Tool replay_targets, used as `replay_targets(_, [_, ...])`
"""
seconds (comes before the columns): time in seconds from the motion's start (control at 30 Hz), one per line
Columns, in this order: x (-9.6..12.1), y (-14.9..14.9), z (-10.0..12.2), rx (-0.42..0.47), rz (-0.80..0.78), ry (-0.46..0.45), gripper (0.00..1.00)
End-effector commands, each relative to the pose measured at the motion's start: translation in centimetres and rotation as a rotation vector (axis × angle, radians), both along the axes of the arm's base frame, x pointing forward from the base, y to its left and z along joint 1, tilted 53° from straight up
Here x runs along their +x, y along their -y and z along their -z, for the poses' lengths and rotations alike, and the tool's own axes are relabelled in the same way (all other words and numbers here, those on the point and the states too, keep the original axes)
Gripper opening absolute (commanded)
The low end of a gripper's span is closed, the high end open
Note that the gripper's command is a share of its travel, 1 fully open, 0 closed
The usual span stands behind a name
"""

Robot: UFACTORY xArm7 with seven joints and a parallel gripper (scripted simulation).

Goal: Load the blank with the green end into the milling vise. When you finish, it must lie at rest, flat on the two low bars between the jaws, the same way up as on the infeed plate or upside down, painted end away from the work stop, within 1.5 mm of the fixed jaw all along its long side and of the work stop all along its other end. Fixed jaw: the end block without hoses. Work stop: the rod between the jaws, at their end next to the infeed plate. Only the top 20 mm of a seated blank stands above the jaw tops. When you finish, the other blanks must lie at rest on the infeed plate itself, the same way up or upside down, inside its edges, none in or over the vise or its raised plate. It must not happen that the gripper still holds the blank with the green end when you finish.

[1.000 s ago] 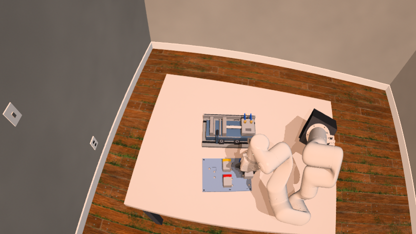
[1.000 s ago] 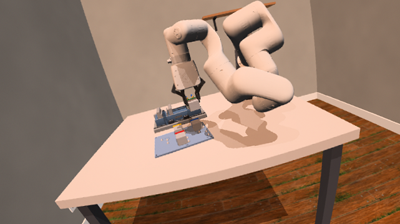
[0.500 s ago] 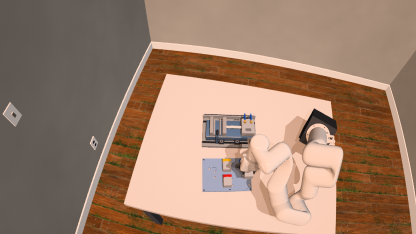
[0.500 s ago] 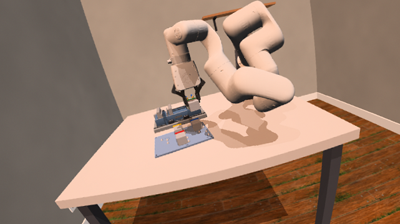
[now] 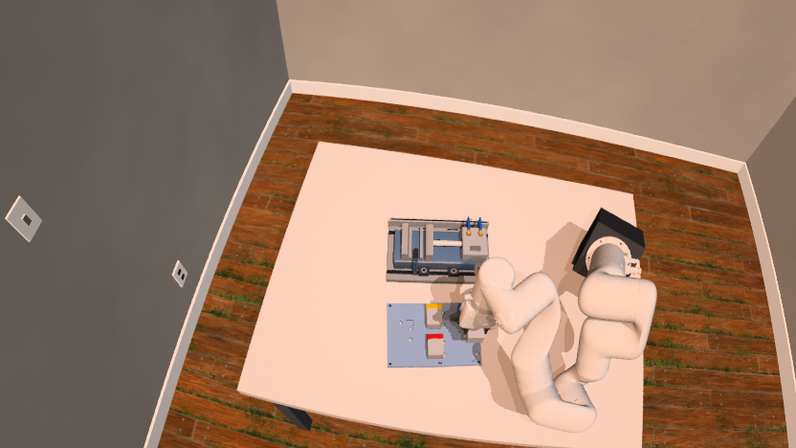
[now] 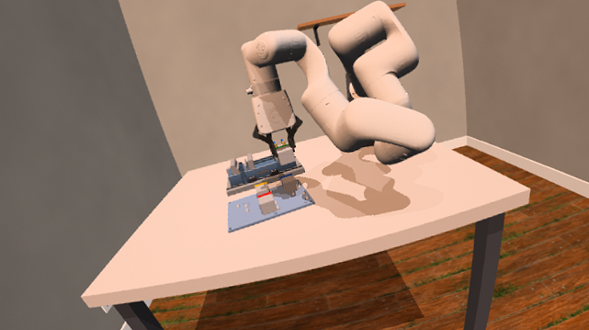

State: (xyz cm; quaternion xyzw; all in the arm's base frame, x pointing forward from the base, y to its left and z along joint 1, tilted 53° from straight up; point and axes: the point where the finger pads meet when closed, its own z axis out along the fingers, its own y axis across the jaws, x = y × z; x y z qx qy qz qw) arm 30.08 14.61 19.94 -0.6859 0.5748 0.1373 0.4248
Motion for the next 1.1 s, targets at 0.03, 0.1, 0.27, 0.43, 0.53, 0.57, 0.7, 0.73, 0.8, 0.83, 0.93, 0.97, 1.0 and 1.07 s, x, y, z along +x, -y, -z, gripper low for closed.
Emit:
replay_targets(0.03, [0.0,0.0,0.0,0.005,0.01,-0.008,0.0])
replay_targets(0.1, [0.0,0.0,0.0,0.005,0.01,-0.008,0.0])
replay_targets(0.27, [0.7,0.6,0.5,0.005,0.01,-0.008,0.0])
replay_targets(0.43, [2.3,2.1,1.6,0.005,0.01,-0.008,0.0])
replay_targets(0.53, [3.3,3.0,2.2,0.005,0.01,-0.008,0.0])
replay_targets(0.57, [3.3,3.0,2.2,0.005,0.01,-0.008,0.0])
replay_targets(0.7, [3.3,3.0,2.2,0.005,0.01,-0.008,0.0])
replay_targets(0.73, [3.3,3.0,2.2,0.005,0.01,-0.008,0.0])
replay_targets(0.8, [3.5,3.2,2.4,0.005,0.011,-0.008,0.0])
replay_targets(0.83, [3.9,3.5,2.6,0.005,0.011,-0.008,0.0])
replay_targets(0.93, [4.9,4.4,3.3,0.005,0.011,-0.008,0.0])
replay_targets(0.97, [5.2,4.7,3.5,0.005,0.011,-0.008,0.0])
replay_targets(1.0, [5.5,5.0,3.7,0.005,0.011,-0.008,0.0])
replay_targets(1.07, [6.2,5.7,4.2,0.005,0.011,-0.008,0.0])
